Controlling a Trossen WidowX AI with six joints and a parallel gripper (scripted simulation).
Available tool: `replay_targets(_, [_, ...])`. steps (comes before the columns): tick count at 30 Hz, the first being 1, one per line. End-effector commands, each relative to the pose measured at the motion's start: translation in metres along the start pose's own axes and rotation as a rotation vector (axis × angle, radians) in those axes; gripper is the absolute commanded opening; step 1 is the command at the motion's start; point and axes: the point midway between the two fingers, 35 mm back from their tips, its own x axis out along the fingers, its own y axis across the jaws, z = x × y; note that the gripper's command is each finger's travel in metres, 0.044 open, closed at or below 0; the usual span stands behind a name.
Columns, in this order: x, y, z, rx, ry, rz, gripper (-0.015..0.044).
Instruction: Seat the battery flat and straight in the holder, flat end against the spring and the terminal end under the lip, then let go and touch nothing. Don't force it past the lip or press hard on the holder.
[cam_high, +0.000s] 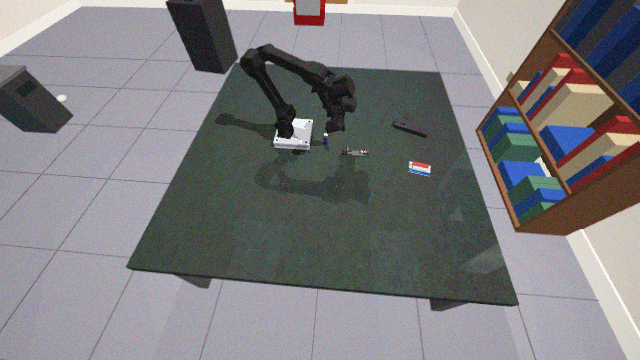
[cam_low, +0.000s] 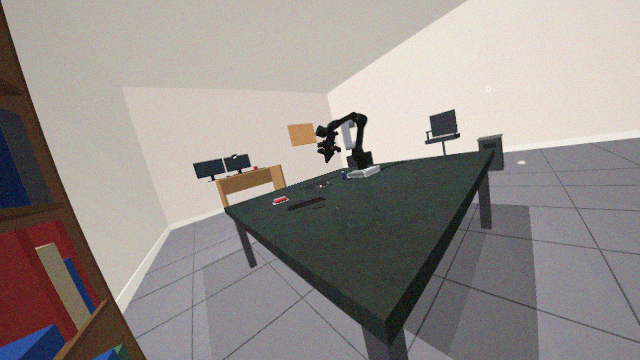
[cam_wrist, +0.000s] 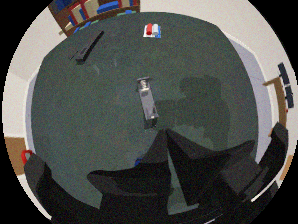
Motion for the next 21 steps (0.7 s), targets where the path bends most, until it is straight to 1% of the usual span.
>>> replay_targets(1, [-0.011,0.002,-0.066,-0.055,0.45,0.075,0.0])
replay_targets(14, [-0.01,0.002,-0.067,-0.055,0.45,0.075,0.0])
replay_targets(21, [0.034,0.004,-0.084,-0.055,0.449,0.075,0.0])
